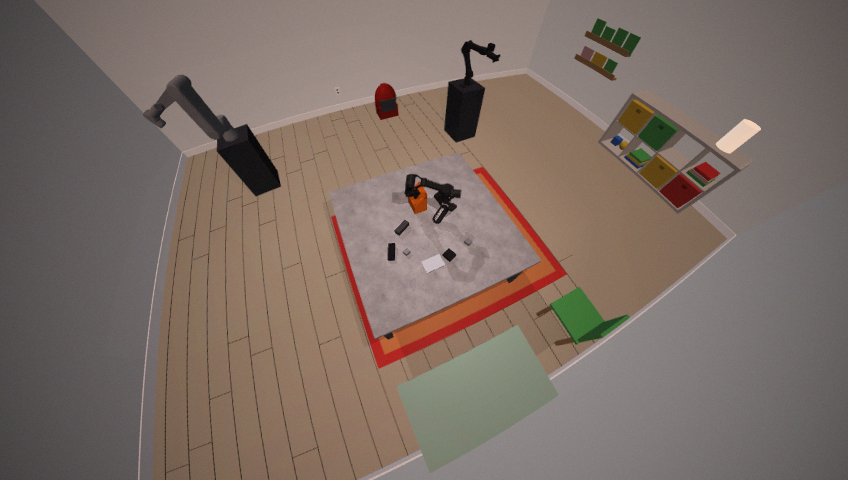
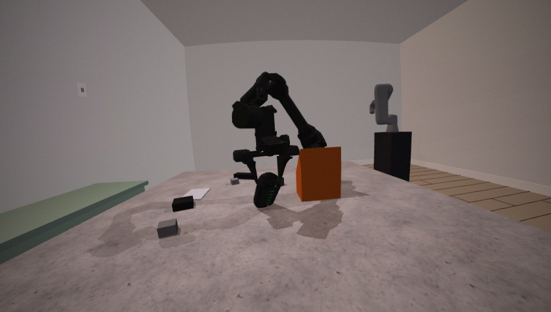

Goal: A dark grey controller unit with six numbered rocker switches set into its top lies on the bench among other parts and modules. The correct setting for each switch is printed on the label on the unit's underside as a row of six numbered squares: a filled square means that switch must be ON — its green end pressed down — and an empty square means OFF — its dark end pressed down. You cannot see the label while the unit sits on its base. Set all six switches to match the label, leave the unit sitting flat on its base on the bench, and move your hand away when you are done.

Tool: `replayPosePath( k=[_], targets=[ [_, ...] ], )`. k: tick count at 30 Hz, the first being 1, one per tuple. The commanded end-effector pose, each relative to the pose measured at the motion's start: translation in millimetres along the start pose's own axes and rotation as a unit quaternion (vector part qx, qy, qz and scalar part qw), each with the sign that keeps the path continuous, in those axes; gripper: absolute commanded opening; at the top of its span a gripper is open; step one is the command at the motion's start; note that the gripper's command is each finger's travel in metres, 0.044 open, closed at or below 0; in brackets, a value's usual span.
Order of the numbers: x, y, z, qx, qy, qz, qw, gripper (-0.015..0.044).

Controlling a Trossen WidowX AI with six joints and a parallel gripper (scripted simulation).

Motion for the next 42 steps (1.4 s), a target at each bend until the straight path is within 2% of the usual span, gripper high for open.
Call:
replayPosePath(
  k=[1,42],
  targets=[
    [-1,0,-7,-0.001,0.009,0.000,1.000,0.0336],
    [-14,3,-35,-0.001,0.010,0.000,1.000,0.0338]
  ],
)
Point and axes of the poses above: the point midway between the two fingers, 35 mm back from their tips, its own x axis out along the fingers, its own y axis across the jaws, z = x × y, the point moved 4 cm from there along -x, back along the fingers, and after that the axes turned 7 degrees about -x, right-handed, at the moved point
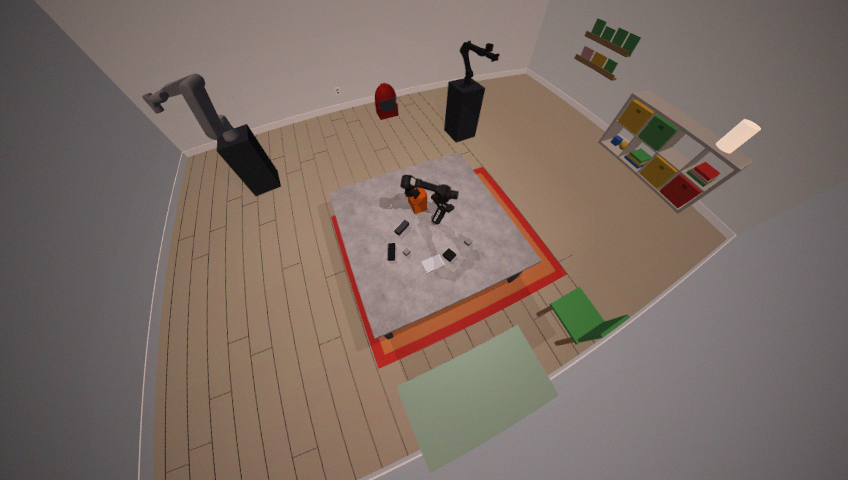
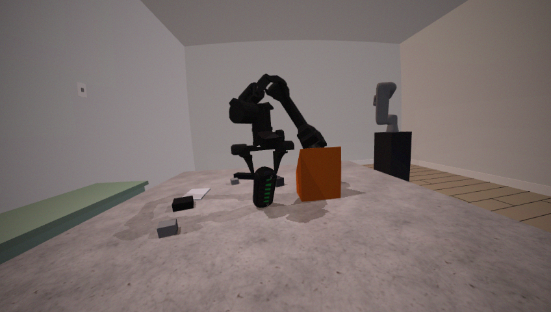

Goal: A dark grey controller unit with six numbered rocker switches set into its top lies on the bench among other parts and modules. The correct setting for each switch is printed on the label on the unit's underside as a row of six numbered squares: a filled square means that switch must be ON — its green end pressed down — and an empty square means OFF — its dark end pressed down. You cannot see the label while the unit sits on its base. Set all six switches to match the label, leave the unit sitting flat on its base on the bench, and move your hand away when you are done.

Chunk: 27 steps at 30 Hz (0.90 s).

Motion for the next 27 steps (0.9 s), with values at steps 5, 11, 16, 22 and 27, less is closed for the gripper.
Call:
replayPosePath(
  k=[5,11,16,22,27],
  targets=[
    [-3,1,-9,-0.001,0.009,0.003,1.000,0.0338],
    [-4,1,-13,-0.001,0.009,0.003,1.000,0.0338],
    [-5,2,-17,-0.001,0.009,0.003,1.000,0.0338],
    [-6,2,-22,-0.001,0.009,0.003,1.000,0.0338],
    [-6,3,-26,-0.001,0.009,0.003,1.000,0.0338]
  ],
)
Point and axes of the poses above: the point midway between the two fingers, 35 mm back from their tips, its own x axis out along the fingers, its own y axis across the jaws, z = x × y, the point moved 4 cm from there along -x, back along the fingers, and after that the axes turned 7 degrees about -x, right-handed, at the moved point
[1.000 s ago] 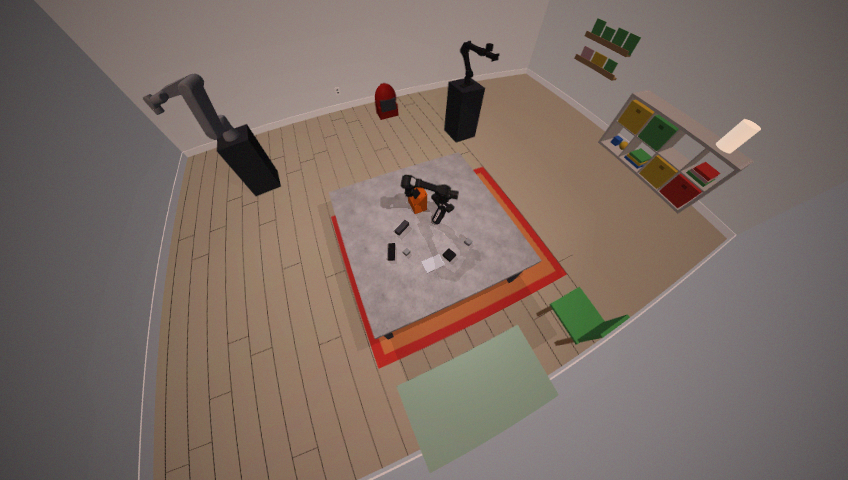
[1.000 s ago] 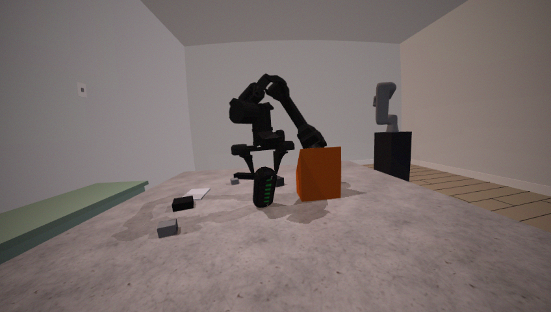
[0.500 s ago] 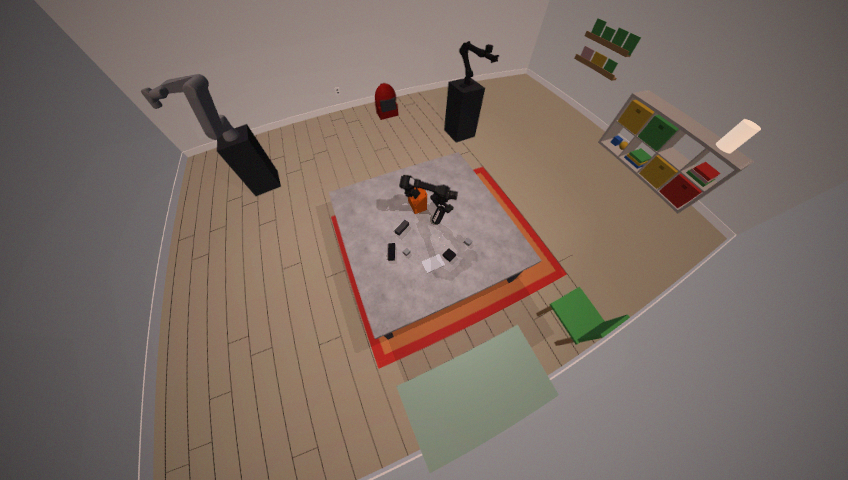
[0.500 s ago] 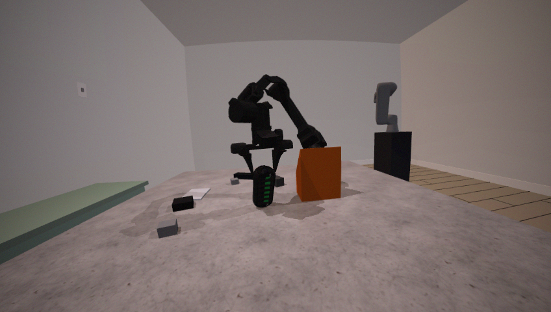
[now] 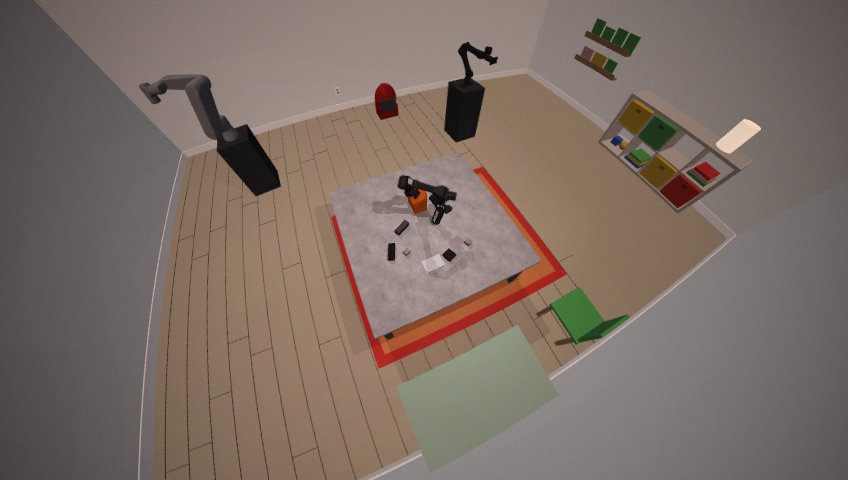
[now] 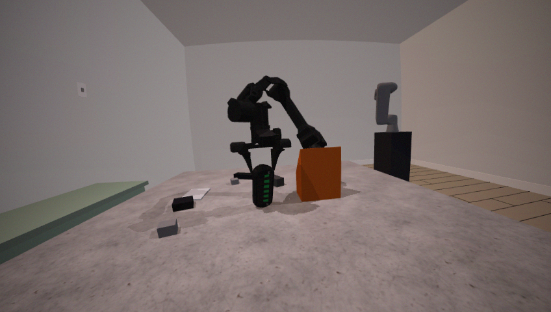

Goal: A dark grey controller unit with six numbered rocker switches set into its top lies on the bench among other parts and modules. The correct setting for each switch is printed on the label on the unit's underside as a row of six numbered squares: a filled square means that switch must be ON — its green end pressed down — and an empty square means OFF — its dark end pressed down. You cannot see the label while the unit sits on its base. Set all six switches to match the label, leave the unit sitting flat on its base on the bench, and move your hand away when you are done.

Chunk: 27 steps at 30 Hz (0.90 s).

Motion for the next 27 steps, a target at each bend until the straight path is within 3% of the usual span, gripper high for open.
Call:
replayPosePath(
  k=[1,27],
  targets=[
    [0.5,0.8,-6.1,-0.001,0.005,0.001,1.000,0.0338],
    [-1.0,1.8,-15.0,-0.001,0.005,0.001,1.000,0.0338]
  ],
)
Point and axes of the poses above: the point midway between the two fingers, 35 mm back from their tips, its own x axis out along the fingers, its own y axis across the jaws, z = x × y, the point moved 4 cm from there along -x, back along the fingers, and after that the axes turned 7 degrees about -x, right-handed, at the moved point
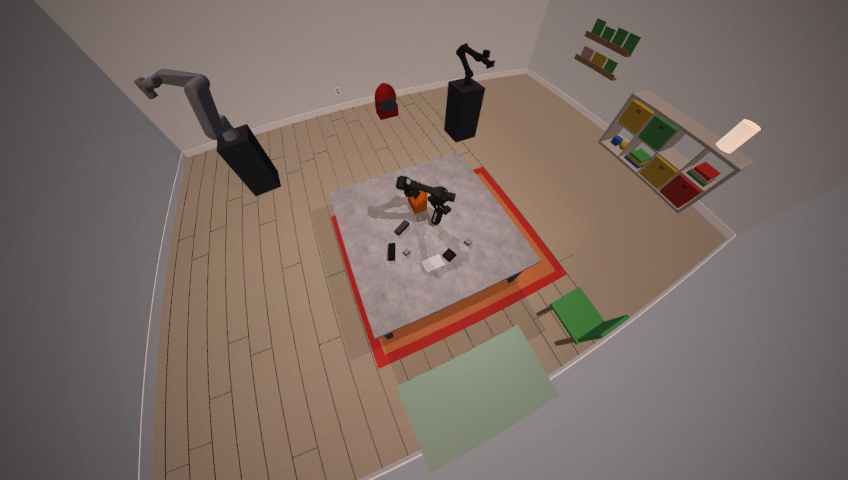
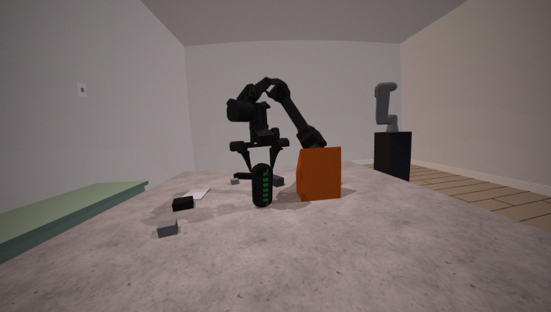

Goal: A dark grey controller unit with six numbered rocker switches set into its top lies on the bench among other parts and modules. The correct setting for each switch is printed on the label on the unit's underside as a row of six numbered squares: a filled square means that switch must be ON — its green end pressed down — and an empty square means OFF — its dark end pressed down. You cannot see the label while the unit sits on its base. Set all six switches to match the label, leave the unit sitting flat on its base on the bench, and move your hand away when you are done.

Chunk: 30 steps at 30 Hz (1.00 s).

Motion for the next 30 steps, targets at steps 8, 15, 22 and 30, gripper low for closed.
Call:
replayPosePath(
  k=[8,15,22,30],
  targets=[
    [1,0,0,-0.001,0.004,0.001,1.000,0.0338],
    [1,0,2,-0.001,0.004,0.001,1.000,0.0338],
    [0,1,-6,-0.001,0.005,0.001,1.000,0.0338],
    [-1,1,-12,-0.001,0.005,0.001,1.000,0.0338]
  ],
)
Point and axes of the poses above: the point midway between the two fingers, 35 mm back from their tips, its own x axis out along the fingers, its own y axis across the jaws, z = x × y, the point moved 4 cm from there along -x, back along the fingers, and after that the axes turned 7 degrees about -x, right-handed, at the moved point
